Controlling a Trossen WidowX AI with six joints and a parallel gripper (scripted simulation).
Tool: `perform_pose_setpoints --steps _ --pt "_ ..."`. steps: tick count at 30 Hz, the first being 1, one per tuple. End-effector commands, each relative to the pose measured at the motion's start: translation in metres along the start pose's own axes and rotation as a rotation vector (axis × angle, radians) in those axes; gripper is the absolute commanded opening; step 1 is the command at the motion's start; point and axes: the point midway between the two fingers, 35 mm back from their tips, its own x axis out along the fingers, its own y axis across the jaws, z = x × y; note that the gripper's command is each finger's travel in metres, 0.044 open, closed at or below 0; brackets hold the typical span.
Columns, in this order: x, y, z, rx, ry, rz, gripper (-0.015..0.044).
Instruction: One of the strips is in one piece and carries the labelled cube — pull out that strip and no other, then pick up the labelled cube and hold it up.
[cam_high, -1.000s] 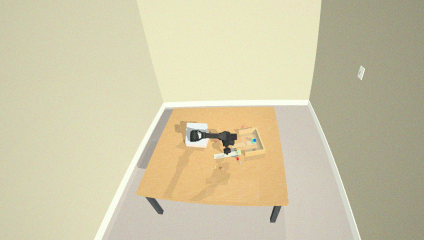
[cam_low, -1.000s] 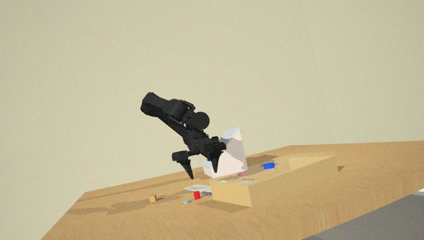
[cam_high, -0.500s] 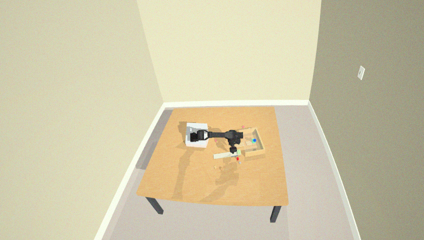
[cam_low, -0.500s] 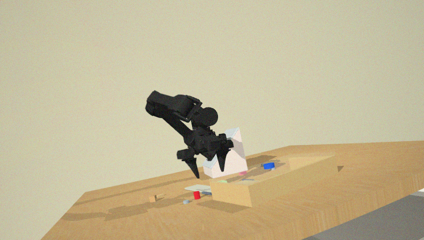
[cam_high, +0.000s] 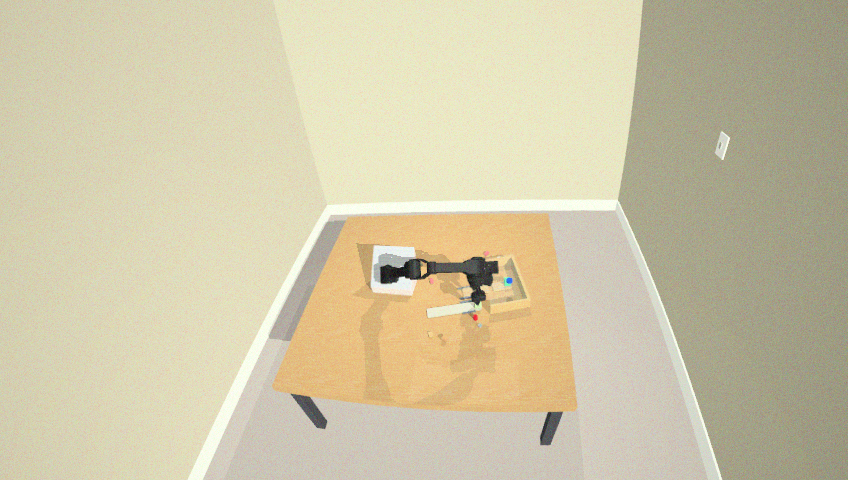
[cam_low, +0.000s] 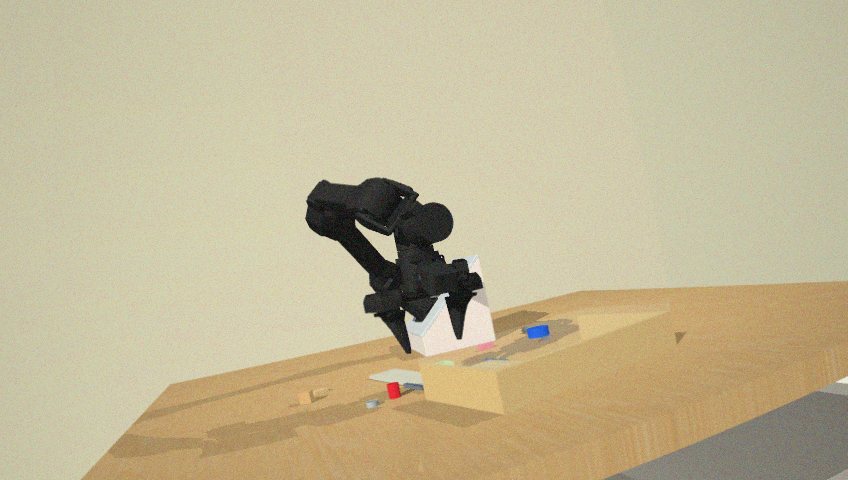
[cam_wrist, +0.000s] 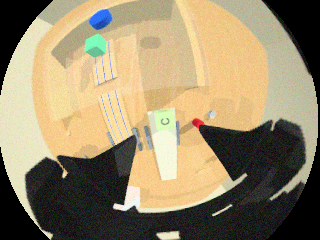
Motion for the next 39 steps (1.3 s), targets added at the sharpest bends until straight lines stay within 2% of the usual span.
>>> perform_pose_setpoints --steps 1,7,8,39 --pt "-0.003 0.000 0.007 0.004 -0.003 0.001 0.0414" --pt "0.006 0.000 0.007 0.004 -0.003 0.001 0.0256" --pt "0.007 0.000 0.007 0.004 -0.003 0.001 0.0250" --pt "0.052 0.000 0.007 0.004 -0.002 -0.001 0.0250"
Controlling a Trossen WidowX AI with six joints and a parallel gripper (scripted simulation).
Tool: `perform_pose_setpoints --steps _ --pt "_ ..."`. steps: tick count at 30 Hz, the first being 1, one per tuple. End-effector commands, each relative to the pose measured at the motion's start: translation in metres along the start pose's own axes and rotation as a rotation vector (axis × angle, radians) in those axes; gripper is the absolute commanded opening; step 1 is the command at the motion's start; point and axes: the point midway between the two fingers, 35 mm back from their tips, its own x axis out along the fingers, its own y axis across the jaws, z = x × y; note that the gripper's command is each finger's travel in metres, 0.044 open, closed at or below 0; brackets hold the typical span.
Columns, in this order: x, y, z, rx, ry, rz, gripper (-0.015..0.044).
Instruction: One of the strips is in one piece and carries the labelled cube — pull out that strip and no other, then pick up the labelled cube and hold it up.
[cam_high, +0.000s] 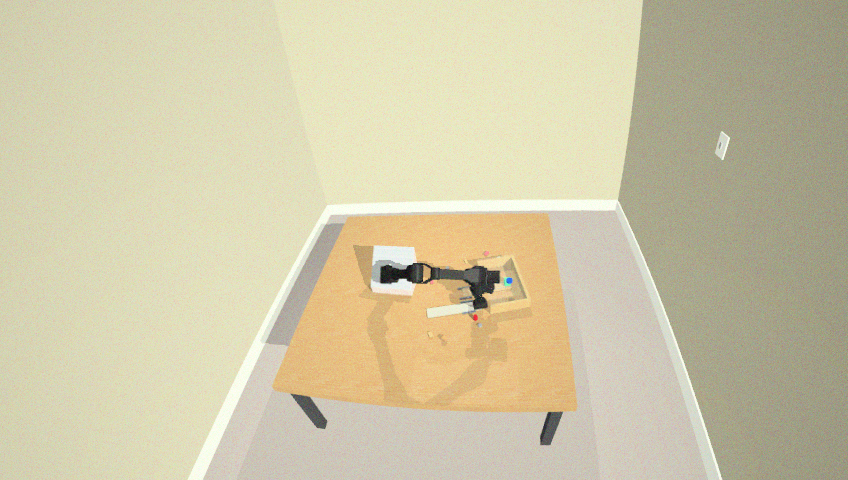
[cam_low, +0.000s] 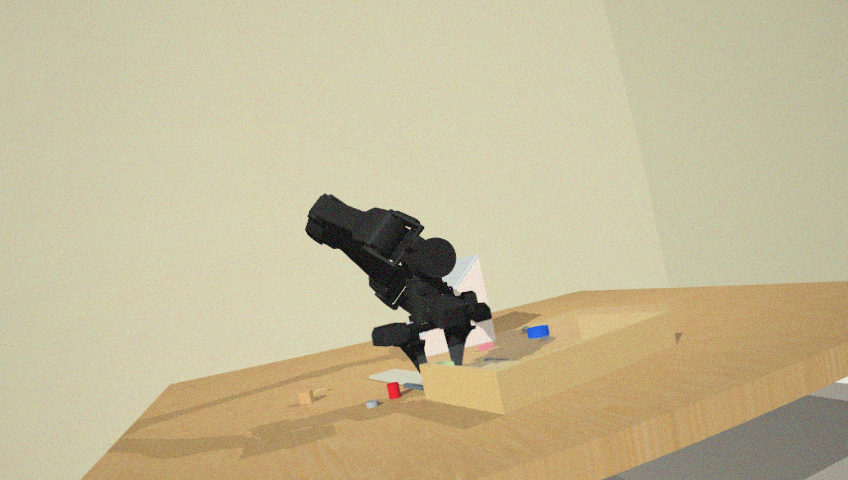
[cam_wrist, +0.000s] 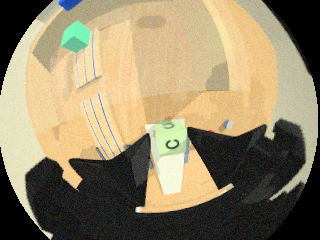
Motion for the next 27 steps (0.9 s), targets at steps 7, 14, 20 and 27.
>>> perform_pose_setpoints --steps 7,14,20,27 --pt "0.000 0.000 0.000 0.000 0.000 0.000 0.0125" --pt "0.000 0.000 0.000 0.000 0.000 0.000 0.0020" --pt "-0.016 0.010 -0.017 -0.004 0.001 0.001 0.0000" --pt "-0.034 0.022 -0.041 -0.008 0.004 0.001 0.0000"
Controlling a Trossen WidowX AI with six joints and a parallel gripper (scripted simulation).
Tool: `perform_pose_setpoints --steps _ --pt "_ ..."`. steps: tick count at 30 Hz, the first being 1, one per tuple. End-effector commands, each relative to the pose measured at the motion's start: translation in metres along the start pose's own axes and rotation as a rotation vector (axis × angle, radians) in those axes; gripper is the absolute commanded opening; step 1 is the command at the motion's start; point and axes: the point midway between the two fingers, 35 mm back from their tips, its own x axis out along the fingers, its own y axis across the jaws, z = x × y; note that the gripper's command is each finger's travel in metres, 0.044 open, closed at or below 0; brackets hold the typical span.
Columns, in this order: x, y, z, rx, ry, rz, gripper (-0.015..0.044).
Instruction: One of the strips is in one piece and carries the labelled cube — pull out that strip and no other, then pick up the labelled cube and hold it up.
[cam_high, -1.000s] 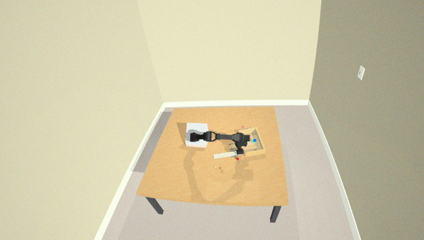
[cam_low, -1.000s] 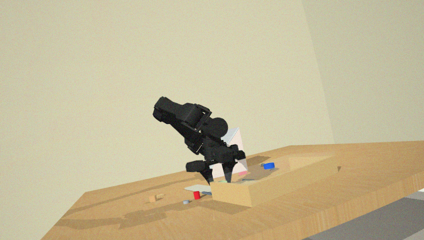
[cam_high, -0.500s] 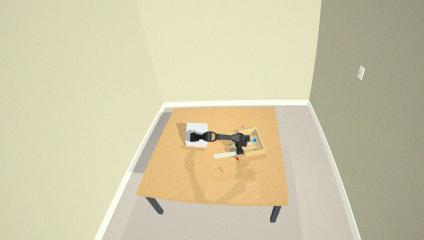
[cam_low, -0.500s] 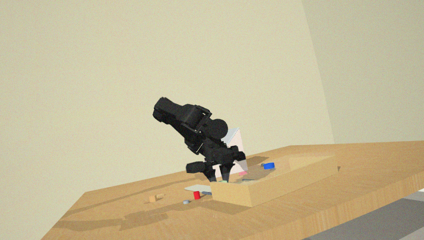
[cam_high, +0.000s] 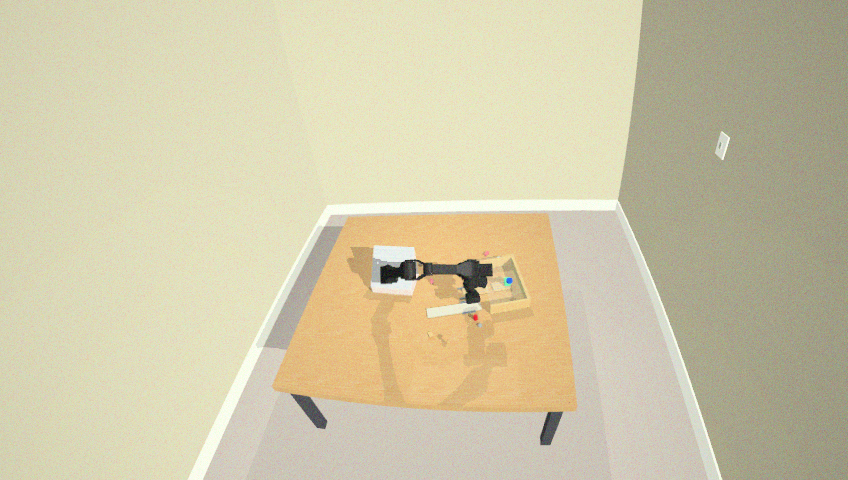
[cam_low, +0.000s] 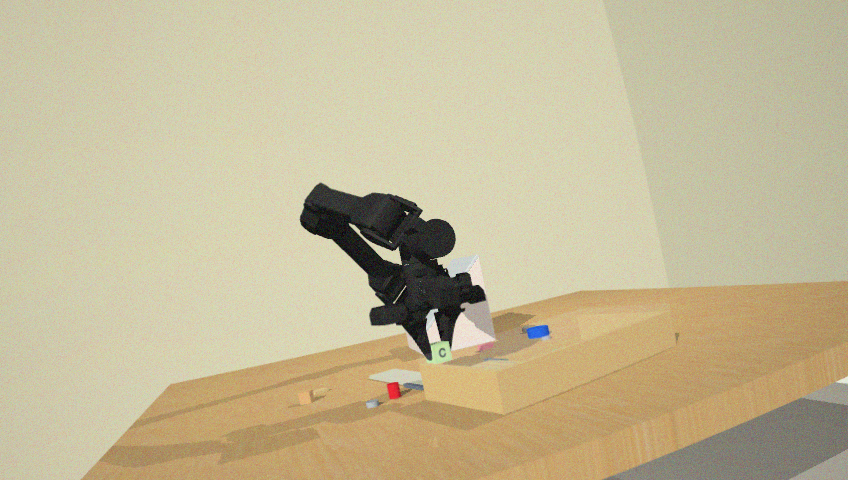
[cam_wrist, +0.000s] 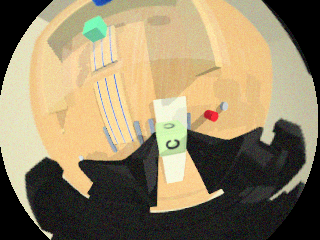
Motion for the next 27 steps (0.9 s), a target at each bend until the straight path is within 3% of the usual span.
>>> perform_pose_setpoints --steps 1,27 --pt "-0.009 0.008 -0.014 -0.003 0.003 0.002 0.0000" --pt "-0.016 0.045 -0.085 -0.008 0.007 0.004 0.0000"
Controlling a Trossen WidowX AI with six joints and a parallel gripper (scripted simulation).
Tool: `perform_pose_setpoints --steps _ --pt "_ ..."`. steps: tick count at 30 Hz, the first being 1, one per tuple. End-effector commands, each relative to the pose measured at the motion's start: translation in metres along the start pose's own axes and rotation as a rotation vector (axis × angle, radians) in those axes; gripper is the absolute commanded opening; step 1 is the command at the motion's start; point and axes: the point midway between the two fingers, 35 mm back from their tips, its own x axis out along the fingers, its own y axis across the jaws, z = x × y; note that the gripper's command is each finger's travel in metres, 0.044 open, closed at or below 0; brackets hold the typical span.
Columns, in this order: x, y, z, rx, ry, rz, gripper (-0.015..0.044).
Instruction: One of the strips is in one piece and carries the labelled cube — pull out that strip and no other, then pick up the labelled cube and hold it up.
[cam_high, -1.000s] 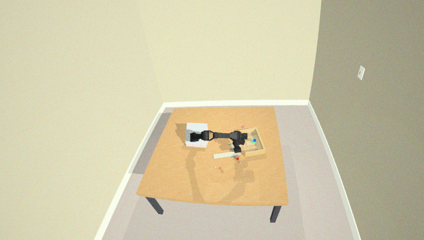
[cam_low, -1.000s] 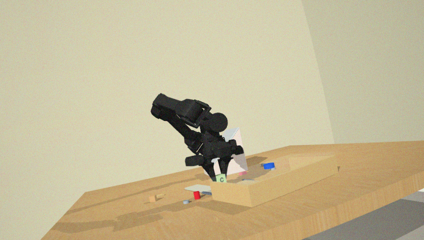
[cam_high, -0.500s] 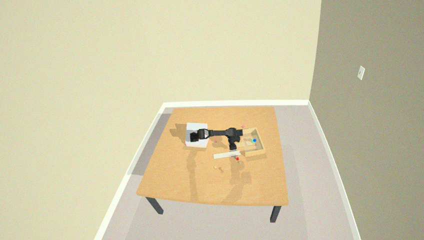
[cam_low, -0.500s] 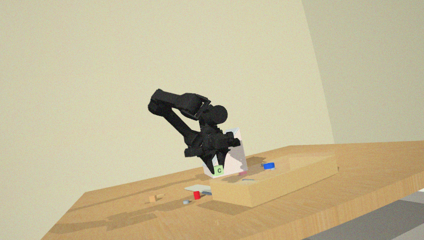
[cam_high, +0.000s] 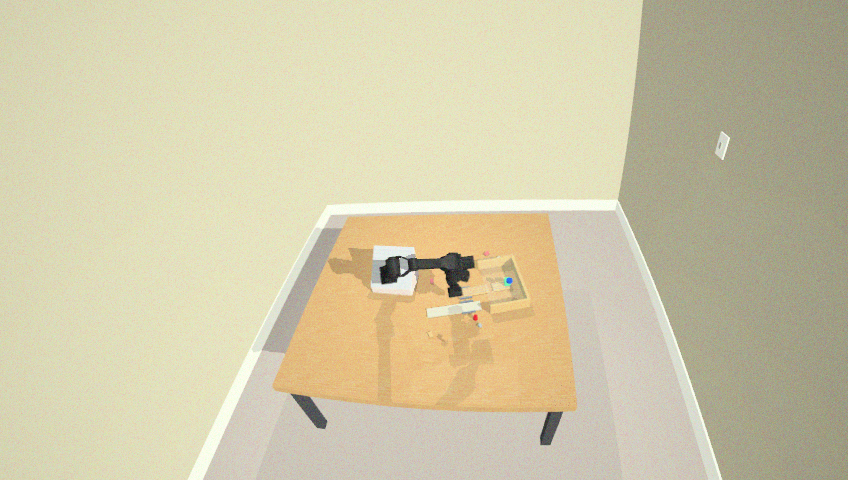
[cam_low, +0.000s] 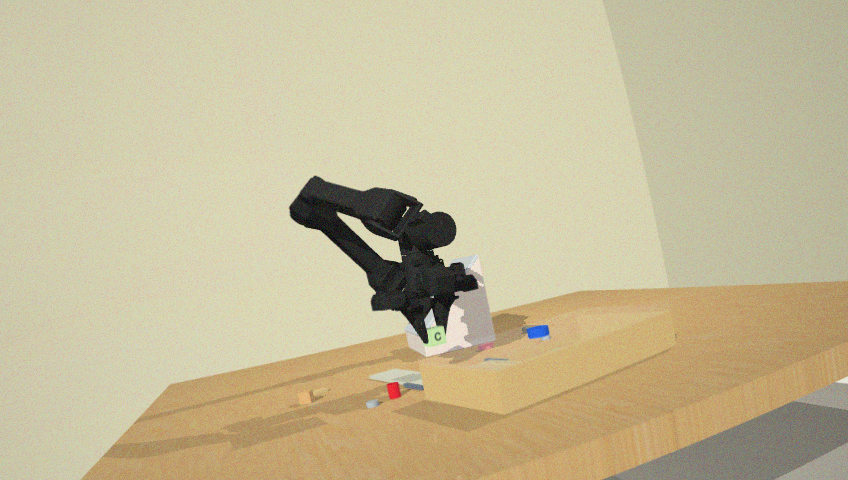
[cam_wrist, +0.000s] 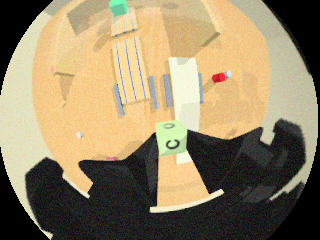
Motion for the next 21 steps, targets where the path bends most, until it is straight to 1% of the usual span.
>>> perform_pose_setpoints --steps 1,7,14,21 --pt "0.001 0.008 -0.013 0.001 -0.001 0.005 0.0000" --pt "0.001 0.014 -0.025 0.001 0.000 0.005 0.0000" --pt "-0.033 0.014 -0.025 0.000 0.000 0.006 0.0000" --pt "-0.034 0.014 -0.025 0.000 0.000 0.006 0.0000"
